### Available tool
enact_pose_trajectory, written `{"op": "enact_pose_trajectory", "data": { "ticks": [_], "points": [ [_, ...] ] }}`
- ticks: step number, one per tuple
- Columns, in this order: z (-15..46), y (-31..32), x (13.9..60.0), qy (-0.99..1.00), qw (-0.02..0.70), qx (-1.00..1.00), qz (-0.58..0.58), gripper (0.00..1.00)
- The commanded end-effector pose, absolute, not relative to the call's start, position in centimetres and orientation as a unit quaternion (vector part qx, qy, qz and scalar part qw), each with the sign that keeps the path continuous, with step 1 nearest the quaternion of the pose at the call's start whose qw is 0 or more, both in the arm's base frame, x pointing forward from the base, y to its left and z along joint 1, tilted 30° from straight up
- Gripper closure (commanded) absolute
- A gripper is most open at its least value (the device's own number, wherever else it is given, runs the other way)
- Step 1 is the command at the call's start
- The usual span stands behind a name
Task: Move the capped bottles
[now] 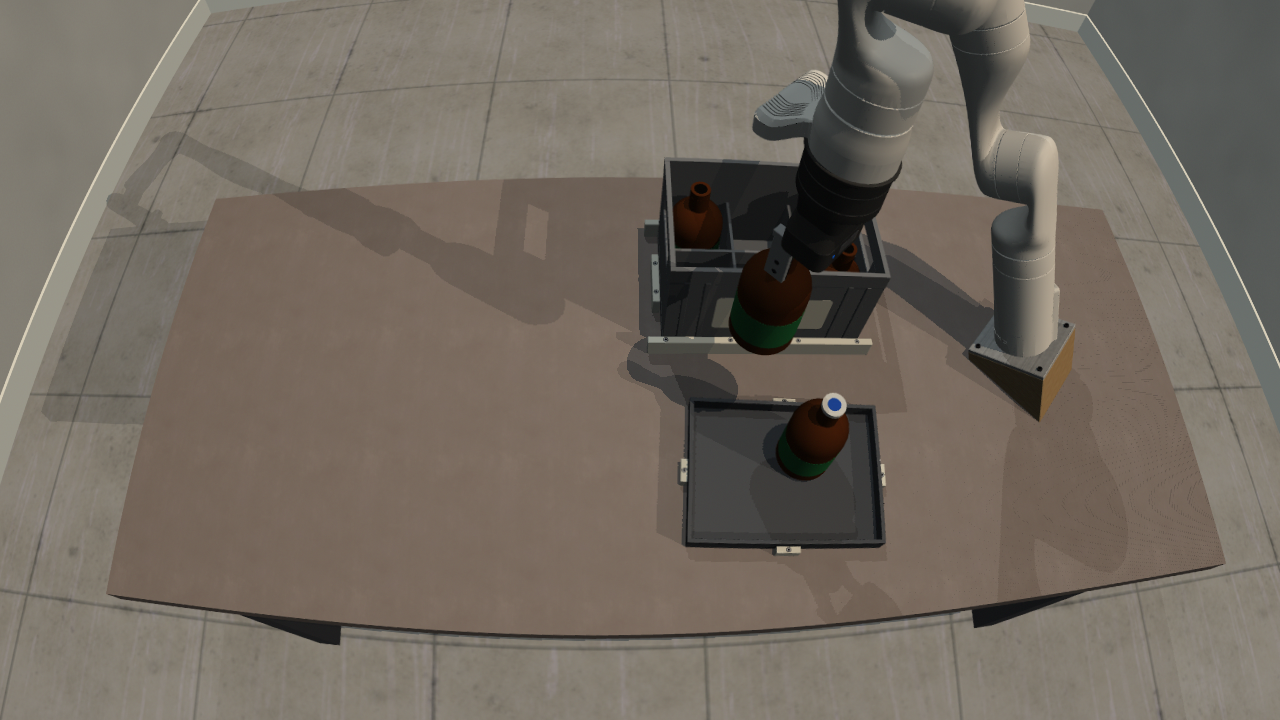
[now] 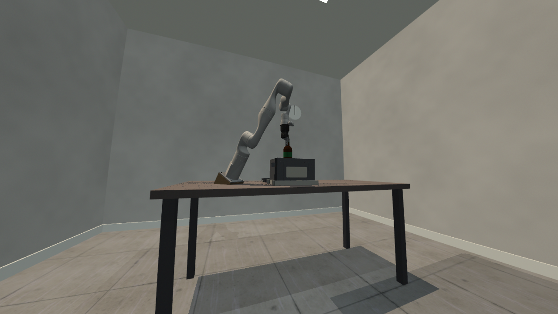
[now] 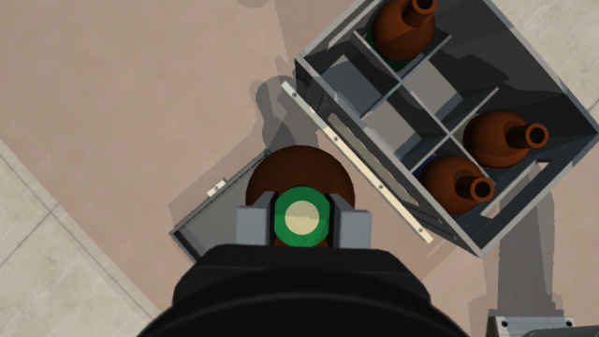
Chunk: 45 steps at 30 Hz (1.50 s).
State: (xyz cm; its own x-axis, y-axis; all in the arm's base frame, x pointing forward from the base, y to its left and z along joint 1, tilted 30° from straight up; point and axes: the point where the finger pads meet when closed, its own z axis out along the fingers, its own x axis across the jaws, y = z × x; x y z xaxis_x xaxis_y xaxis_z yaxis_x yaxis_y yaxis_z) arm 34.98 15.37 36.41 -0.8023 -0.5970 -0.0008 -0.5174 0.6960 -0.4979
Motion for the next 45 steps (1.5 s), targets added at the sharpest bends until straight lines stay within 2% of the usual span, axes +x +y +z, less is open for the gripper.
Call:
{"op": "enact_pose_trajectory", "data": {
  "ticks": [1,45],
  "points": [
    [36.0,16.1,35.1,0.916,0.079,-0.307,-0.245,1.00],
    [33.6,22.2,36.3,0.916,0.080,-0.307,-0.244,1.00]
  ]
}}
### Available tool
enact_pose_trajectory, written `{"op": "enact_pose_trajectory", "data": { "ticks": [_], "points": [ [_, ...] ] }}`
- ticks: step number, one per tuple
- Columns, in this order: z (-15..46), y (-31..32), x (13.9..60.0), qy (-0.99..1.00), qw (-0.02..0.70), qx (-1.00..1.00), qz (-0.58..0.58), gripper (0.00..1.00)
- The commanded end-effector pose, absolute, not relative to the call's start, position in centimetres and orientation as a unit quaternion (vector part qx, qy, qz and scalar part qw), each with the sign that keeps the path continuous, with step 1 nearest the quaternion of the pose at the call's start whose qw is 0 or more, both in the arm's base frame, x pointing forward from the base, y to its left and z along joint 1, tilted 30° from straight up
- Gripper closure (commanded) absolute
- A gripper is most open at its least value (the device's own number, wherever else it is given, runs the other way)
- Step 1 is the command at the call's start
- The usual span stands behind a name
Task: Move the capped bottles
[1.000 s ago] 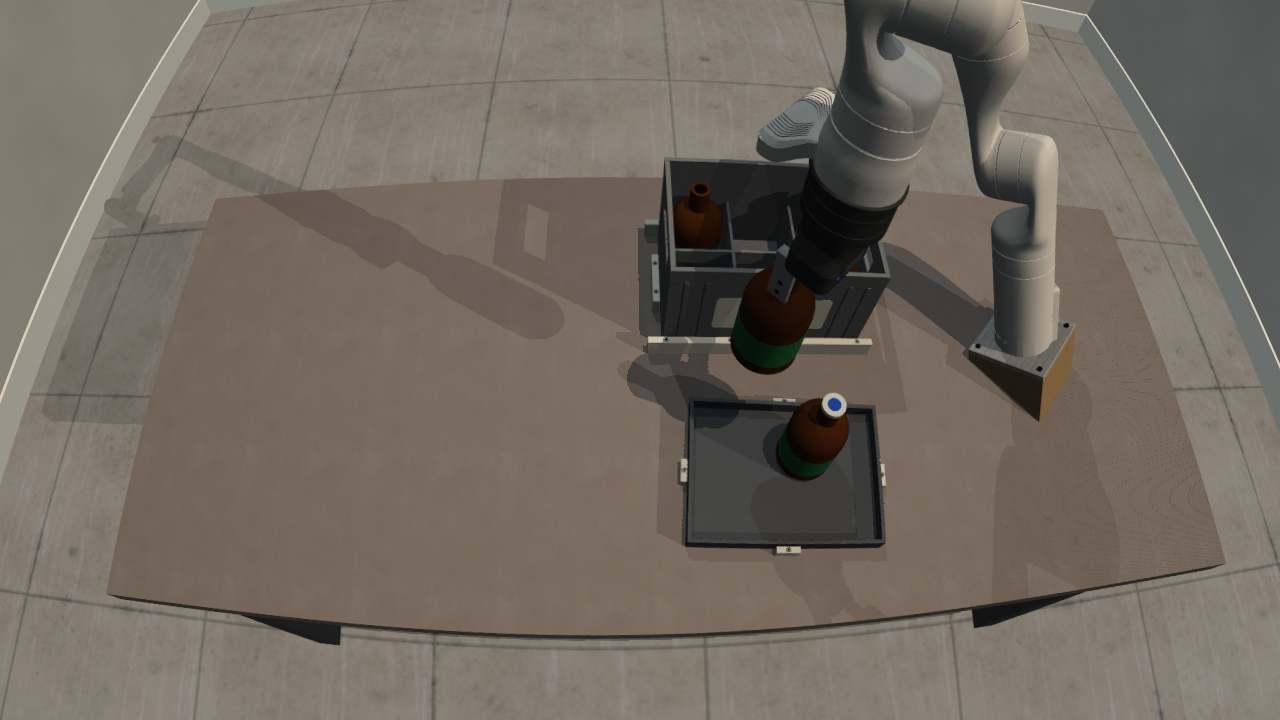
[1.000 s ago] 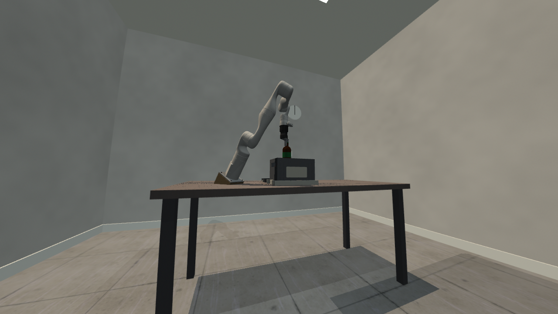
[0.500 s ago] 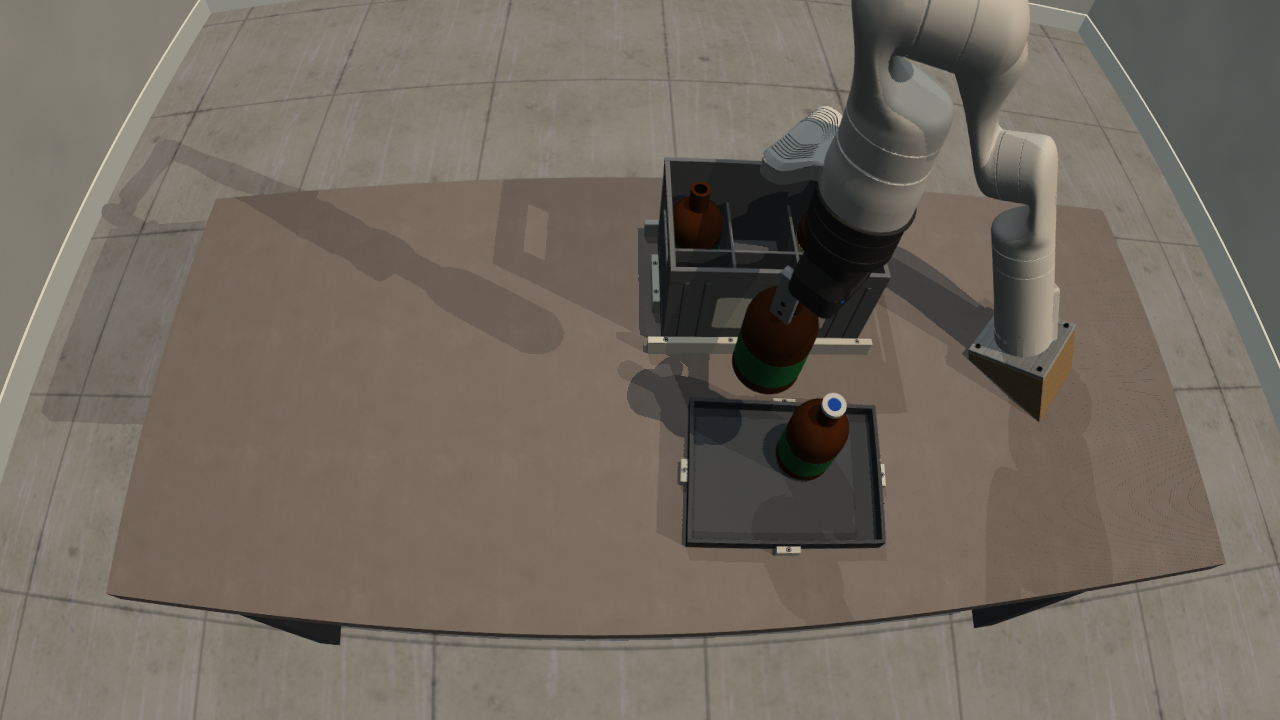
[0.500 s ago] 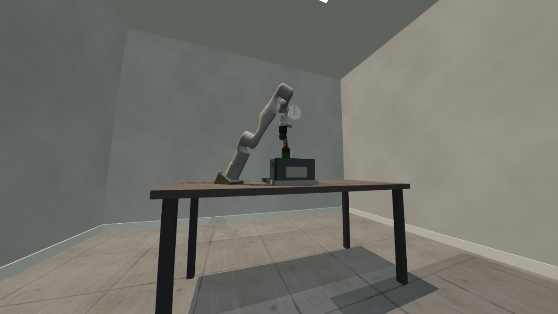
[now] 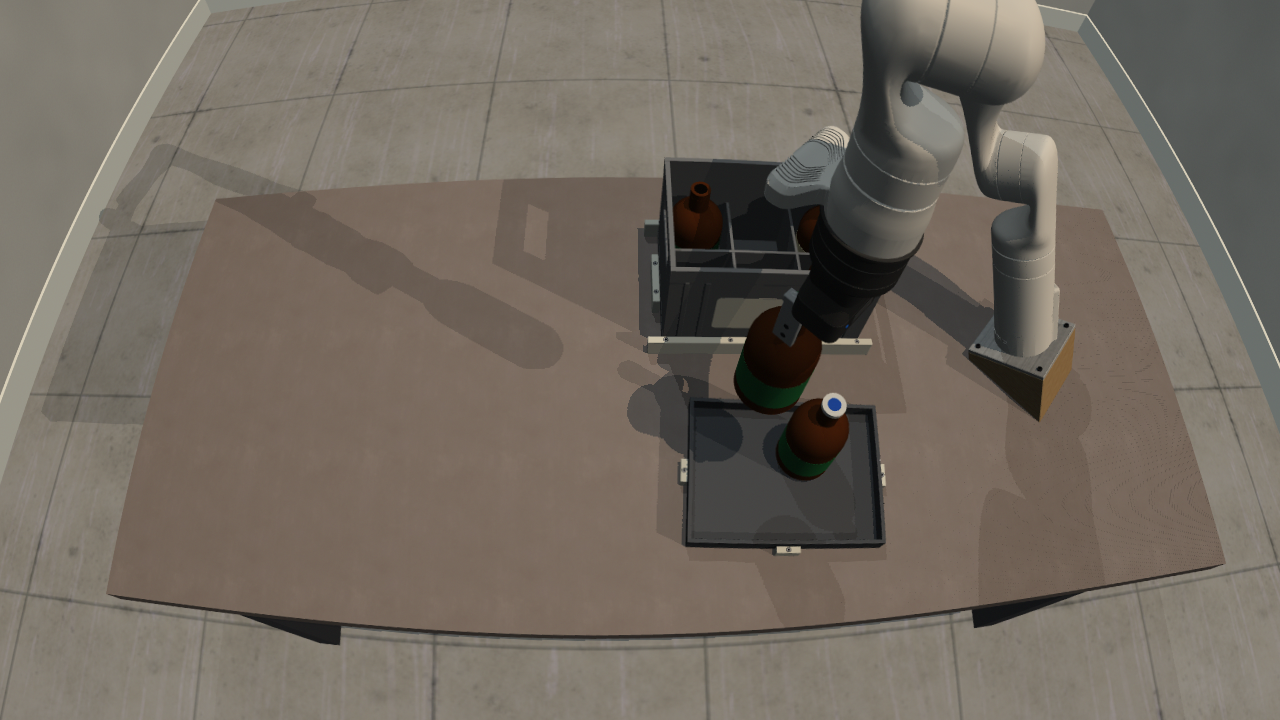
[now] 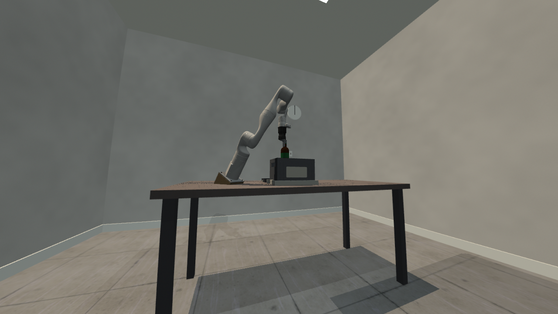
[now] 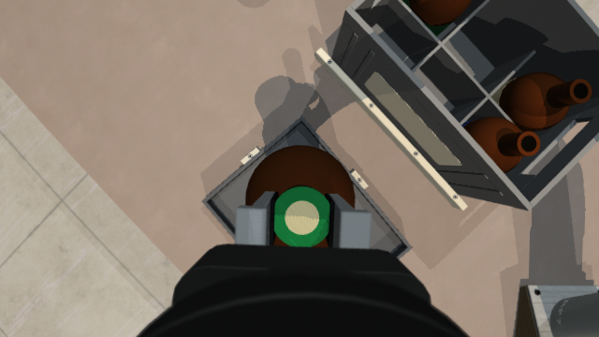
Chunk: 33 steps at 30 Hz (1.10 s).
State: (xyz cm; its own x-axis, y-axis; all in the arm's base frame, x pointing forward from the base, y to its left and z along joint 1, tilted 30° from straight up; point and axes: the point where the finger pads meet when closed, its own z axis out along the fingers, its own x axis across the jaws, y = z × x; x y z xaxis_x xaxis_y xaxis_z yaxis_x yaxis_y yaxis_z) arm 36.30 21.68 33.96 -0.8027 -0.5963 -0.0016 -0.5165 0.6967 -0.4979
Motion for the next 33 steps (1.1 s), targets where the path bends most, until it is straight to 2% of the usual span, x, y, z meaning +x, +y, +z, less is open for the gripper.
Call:
{"op": "enact_pose_trajectory", "data": {
  "ticks": [1,33],
  "points": [
    [33.5,22.4,36.3,0.916,0.080,-0.307,-0.245,1.00],
    [31.4,24.3,37.3,0.916,0.079,-0.307,-0.245,1.00]
  ]
}}
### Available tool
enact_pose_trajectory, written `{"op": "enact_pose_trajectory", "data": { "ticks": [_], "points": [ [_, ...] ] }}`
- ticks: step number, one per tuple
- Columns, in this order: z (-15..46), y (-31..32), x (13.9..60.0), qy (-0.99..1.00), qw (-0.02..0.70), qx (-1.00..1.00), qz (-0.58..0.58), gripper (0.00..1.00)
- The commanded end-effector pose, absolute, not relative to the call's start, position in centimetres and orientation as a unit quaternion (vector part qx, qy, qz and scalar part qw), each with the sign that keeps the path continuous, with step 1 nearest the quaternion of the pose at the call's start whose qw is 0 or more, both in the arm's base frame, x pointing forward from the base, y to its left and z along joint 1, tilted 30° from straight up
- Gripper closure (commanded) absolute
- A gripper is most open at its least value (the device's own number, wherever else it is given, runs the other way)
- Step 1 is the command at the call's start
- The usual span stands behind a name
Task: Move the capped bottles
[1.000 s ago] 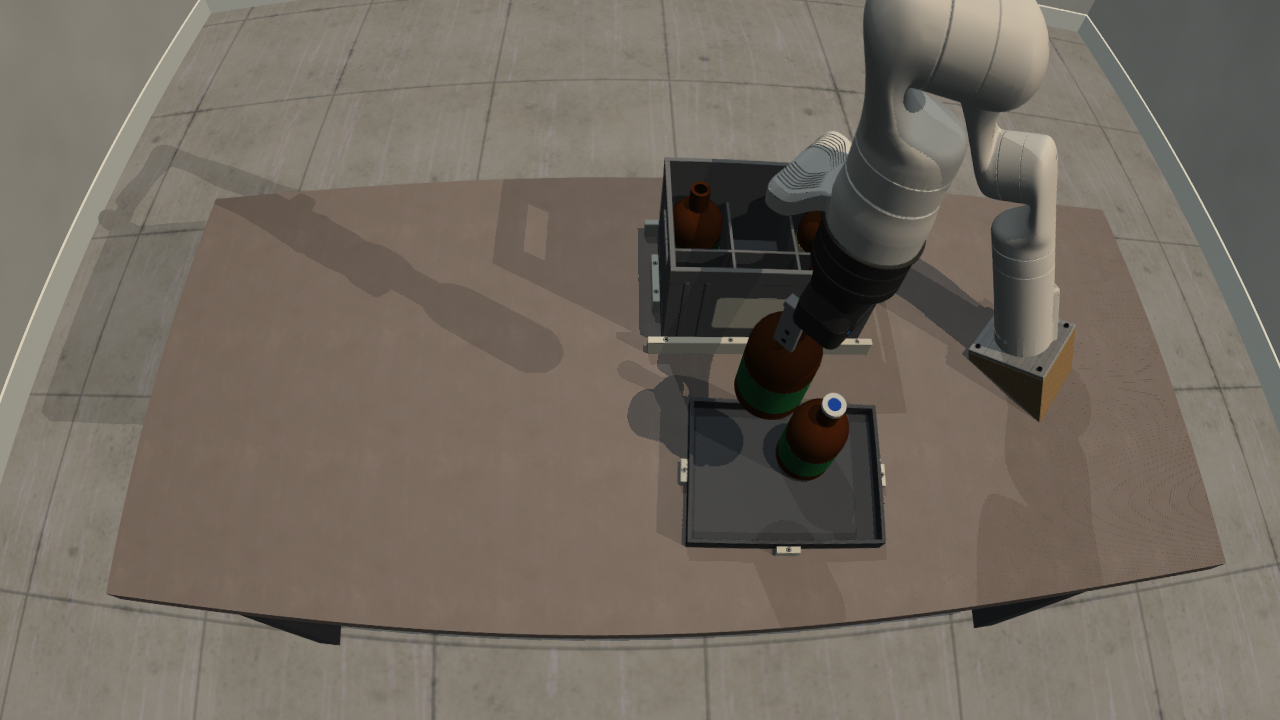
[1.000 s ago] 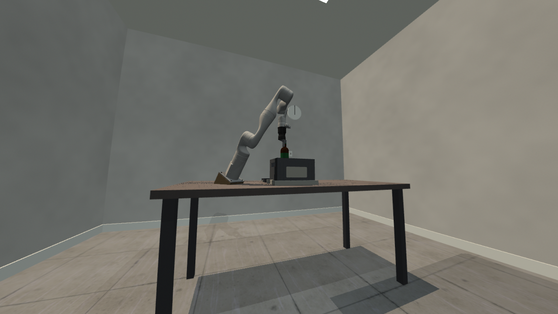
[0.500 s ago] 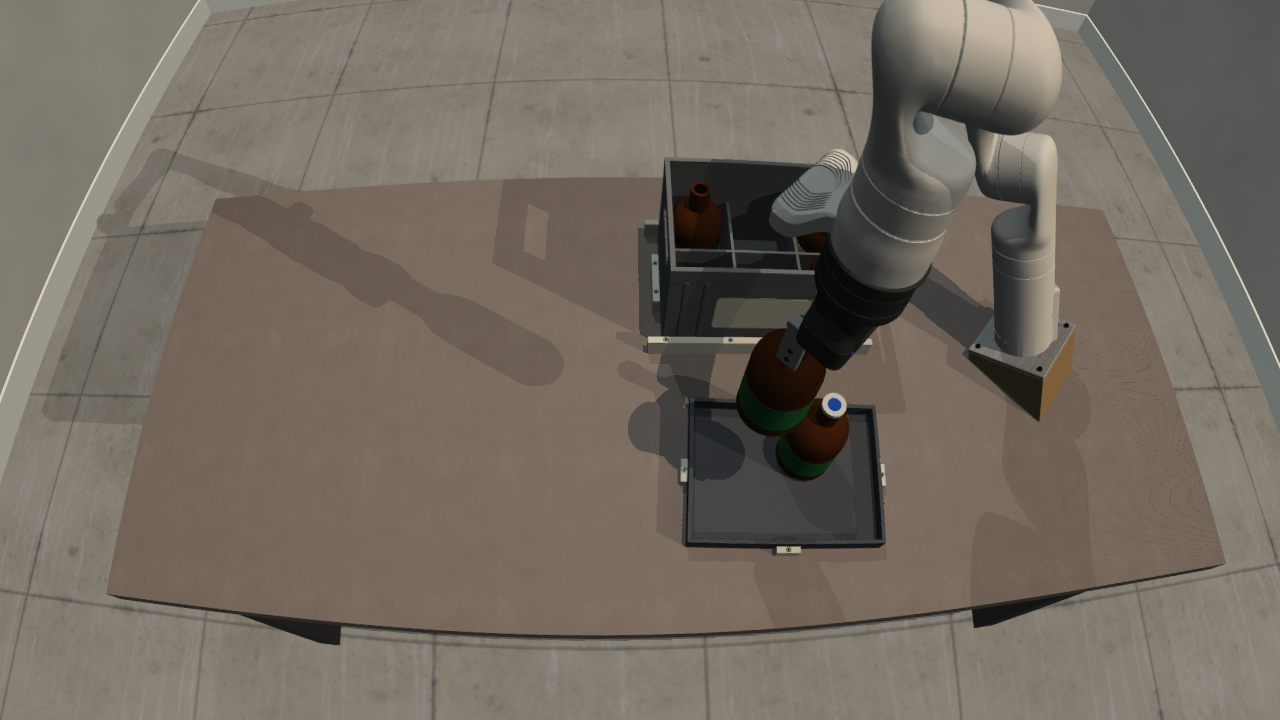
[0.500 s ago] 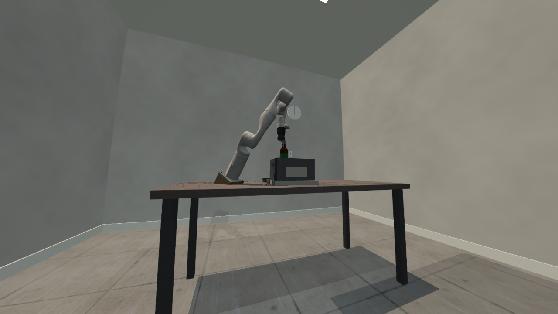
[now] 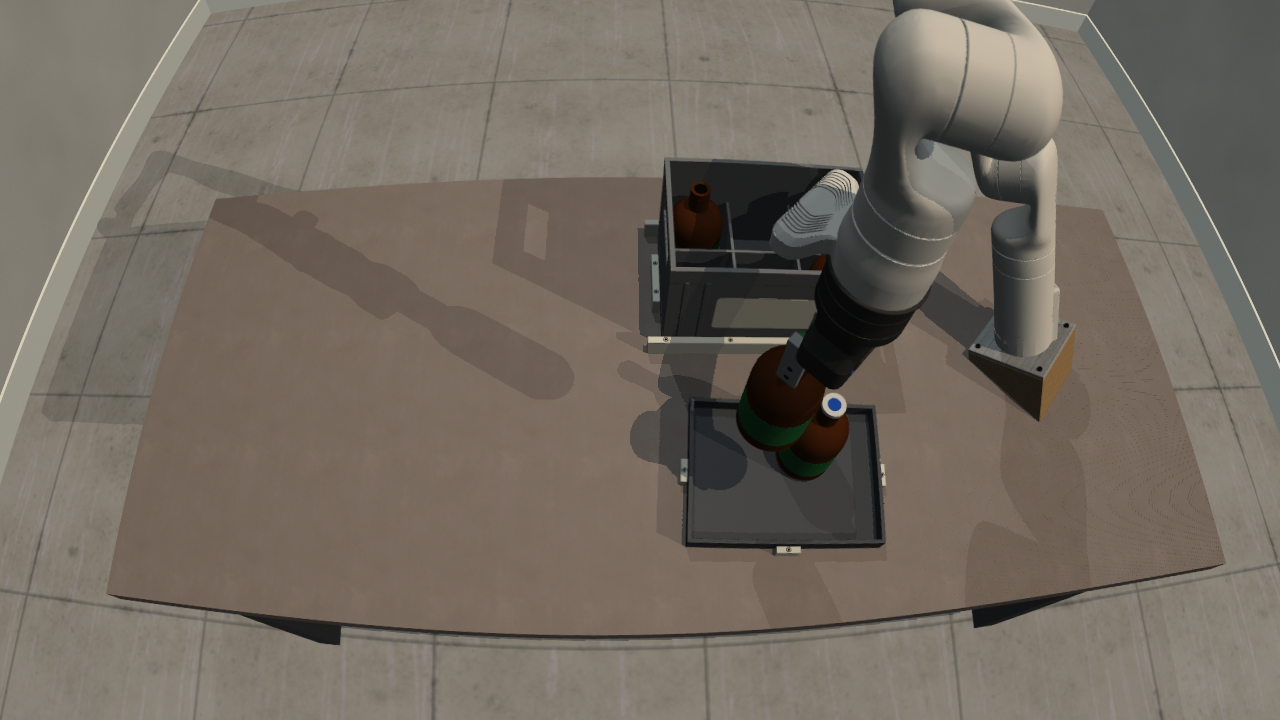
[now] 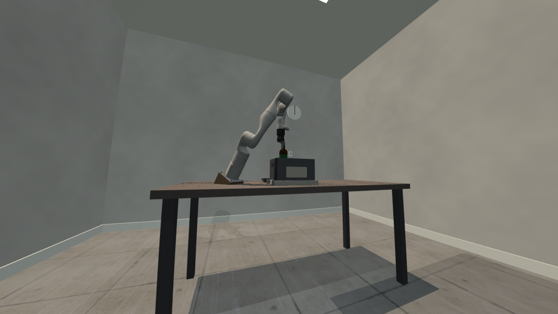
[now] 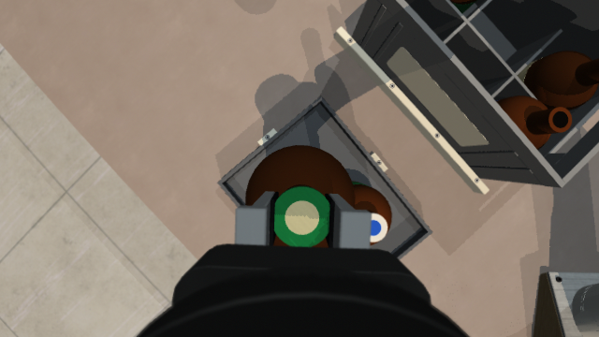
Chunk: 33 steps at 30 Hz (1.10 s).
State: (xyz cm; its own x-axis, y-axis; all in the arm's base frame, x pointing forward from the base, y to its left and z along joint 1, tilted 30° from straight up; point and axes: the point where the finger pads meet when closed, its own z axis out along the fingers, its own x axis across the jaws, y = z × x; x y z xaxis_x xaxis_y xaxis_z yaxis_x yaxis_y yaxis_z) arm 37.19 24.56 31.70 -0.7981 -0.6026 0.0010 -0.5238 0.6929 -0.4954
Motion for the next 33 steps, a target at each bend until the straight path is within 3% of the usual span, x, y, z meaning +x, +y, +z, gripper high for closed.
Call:
{"op": "enact_pose_trajectory", "data": {
  "ticks": [1,33],
  "points": [
    [31.2,24.2,37.3,0.916,0.079,-0.307,-0.245,1.00],
    [26.7,22.2,38.9,0.916,0.080,-0.308,-0.244,1.00]
  ]
}}
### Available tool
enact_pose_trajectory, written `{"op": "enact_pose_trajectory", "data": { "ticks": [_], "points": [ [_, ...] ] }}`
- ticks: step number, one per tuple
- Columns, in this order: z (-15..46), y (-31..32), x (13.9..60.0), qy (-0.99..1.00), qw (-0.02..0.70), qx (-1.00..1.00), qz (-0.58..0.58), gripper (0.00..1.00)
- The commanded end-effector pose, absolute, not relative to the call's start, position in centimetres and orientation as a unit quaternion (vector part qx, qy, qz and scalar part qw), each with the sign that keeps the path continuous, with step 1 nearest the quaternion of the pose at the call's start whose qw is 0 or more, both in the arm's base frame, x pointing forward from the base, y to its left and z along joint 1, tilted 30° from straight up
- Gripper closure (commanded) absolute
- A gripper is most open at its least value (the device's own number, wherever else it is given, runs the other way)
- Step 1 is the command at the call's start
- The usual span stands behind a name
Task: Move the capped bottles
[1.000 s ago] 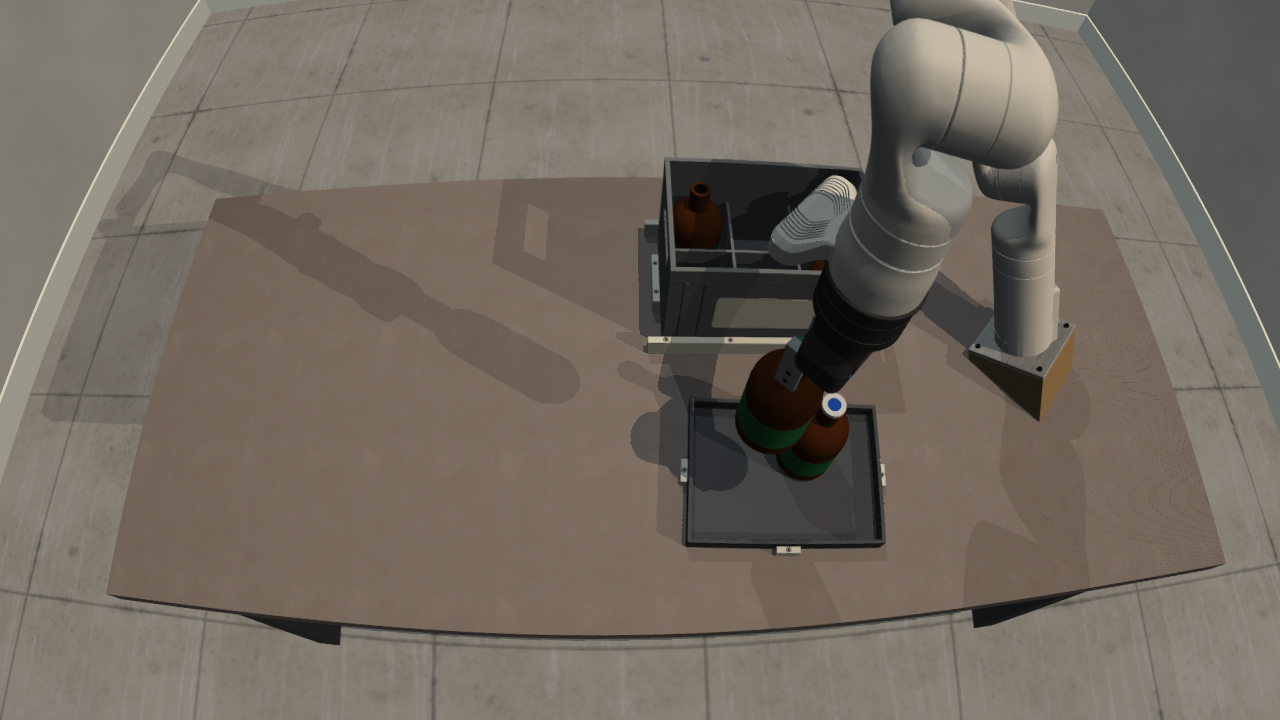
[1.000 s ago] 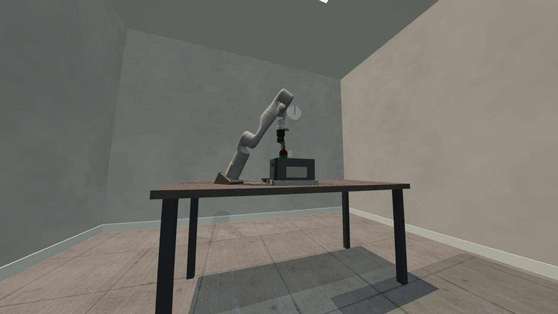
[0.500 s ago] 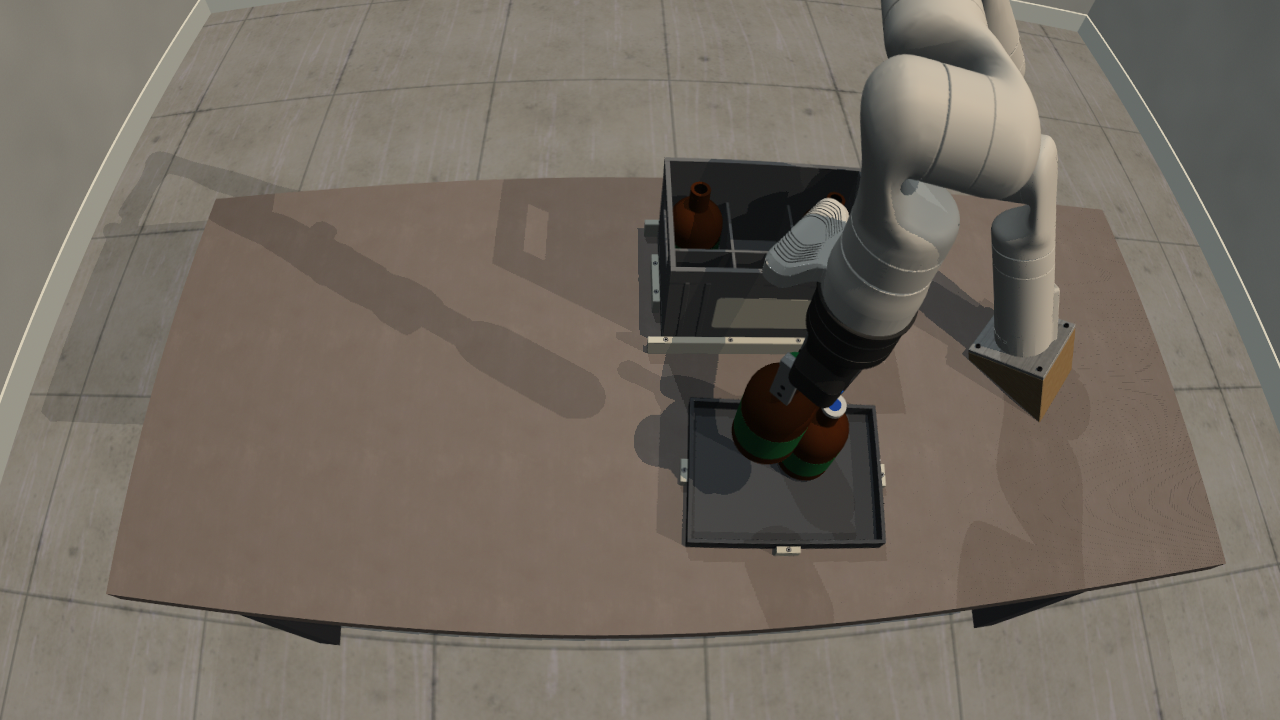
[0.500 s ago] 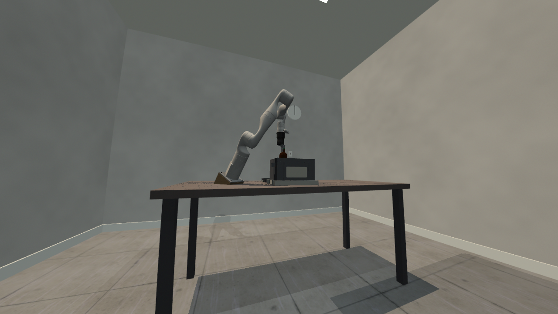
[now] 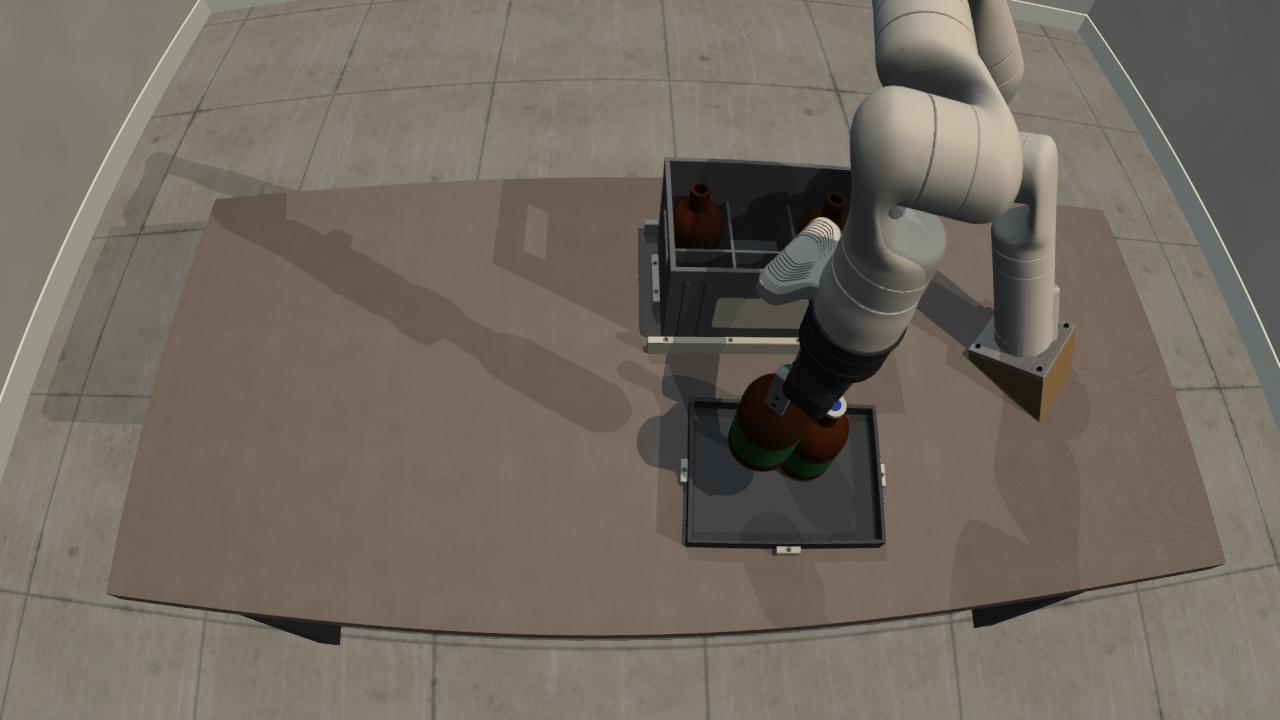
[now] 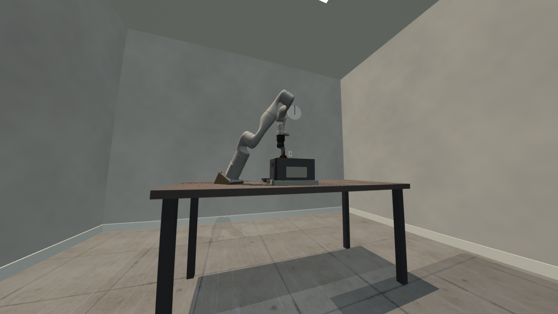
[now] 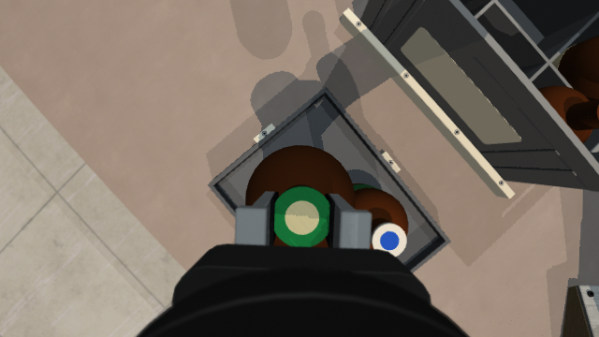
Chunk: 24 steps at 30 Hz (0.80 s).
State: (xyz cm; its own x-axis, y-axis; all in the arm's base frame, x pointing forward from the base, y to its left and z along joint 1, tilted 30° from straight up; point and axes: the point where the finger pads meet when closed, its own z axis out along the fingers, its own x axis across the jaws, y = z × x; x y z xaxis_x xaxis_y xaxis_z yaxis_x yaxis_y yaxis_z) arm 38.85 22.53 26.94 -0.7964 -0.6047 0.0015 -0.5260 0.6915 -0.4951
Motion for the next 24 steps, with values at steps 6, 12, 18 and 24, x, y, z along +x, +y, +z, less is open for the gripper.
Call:
{"op": "enact_pose_trajectory", "data": {
  "ticks": [6,12,18,24],
  "points": [
    [25.7,21.7,39.2,0.916,0.079,-0.308,-0.245,1.00],
    [25.1,21.5,39.4,0.916,0.080,-0.308,-0.244,1.00],
    [24.1,21.0,39.8,0.916,0.080,-0.308,-0.244,1.00],
    [23.1,20.4,40.1,0.916,0.079,-0.308,-0.245,1.00]
  ]
}}
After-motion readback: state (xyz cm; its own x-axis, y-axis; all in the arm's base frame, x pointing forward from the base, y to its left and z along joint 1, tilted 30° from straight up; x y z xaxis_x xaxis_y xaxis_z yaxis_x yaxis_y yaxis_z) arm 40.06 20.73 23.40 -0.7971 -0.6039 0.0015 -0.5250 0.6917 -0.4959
